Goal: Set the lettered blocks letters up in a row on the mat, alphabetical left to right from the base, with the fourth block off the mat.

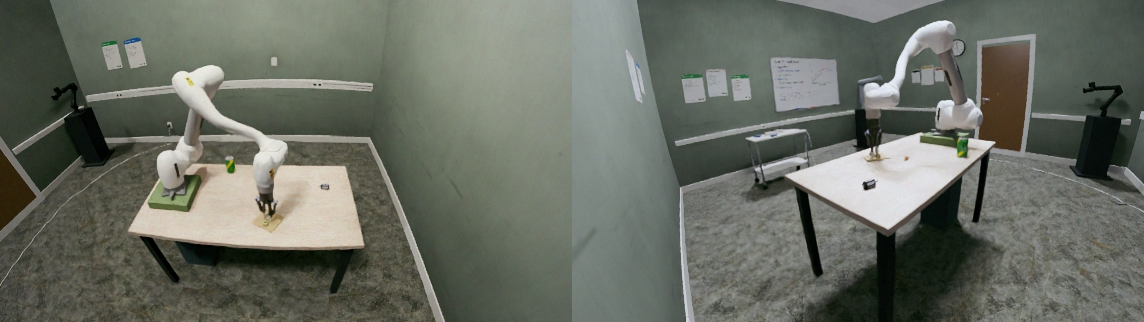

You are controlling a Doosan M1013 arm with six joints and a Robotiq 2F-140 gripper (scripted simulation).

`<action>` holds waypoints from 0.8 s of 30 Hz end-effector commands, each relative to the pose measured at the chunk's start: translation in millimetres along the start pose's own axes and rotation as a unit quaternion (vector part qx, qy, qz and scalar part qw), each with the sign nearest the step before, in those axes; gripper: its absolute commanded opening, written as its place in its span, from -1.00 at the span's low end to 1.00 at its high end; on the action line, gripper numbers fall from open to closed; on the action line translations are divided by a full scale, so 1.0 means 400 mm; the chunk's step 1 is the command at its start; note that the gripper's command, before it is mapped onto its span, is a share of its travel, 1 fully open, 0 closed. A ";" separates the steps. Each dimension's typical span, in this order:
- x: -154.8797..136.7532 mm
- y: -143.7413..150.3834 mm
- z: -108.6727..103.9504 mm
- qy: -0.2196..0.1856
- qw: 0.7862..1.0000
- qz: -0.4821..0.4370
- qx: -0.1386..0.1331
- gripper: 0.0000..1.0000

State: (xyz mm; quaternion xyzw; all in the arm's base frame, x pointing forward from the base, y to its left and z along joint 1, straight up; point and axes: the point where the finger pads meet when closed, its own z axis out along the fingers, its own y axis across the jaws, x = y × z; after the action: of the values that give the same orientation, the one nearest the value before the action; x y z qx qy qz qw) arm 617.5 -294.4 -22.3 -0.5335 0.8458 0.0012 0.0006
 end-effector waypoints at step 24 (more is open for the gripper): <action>0.000 -0.001 -0.002 0.000 1.000 0.000 0.001 -0.35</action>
State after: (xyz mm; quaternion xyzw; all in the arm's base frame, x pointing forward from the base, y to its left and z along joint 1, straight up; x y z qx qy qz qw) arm 617.5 -294.4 -22.3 -0.5335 0.8458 0.0012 0.0006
